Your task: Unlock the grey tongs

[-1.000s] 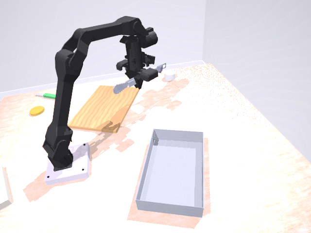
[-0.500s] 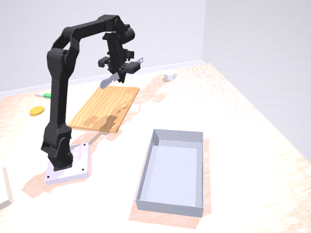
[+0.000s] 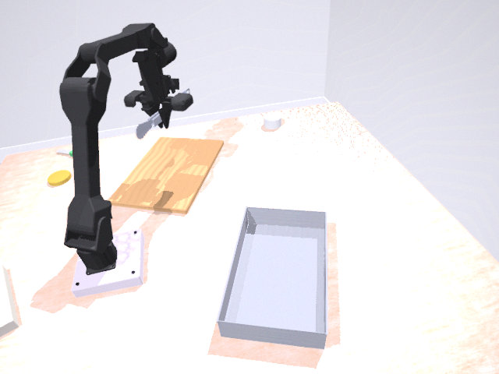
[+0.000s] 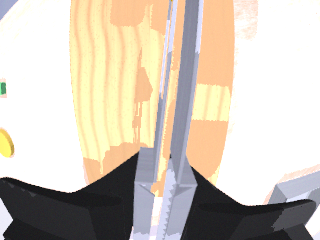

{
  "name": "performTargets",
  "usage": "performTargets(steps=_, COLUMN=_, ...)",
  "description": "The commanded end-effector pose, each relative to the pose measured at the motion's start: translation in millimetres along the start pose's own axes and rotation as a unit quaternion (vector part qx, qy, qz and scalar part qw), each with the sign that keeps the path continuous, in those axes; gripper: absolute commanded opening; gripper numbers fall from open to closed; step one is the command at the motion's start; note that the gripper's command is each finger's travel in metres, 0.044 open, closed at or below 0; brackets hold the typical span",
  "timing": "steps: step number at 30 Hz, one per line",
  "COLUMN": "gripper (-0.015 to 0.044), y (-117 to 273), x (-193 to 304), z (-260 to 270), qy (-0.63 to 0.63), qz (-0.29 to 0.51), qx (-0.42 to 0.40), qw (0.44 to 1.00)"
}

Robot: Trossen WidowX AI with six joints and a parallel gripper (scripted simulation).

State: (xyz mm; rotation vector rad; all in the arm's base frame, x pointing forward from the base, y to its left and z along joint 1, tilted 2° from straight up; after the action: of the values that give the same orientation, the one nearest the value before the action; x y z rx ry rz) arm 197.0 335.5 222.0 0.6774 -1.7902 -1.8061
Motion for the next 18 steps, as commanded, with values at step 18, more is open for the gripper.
performTargets(steps=18, gripper=-0.015, y=-1.9, x=16.9, z=43.7, qy=0.05, qz=-0.039, qx=-0.014, qw=0.998)
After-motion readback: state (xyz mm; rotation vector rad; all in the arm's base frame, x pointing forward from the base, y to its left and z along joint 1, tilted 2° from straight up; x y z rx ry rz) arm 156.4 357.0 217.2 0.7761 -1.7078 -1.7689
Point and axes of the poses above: the point midway between the two fingers, 35 mm back from their tips, its own y axis back along the fingers, its own z axis across the jaws, x = y × z, the point moved 6 cm from there along y, back along the fingers, and after that the axes turned 15 degrees about -y, right-handed, at the moved point
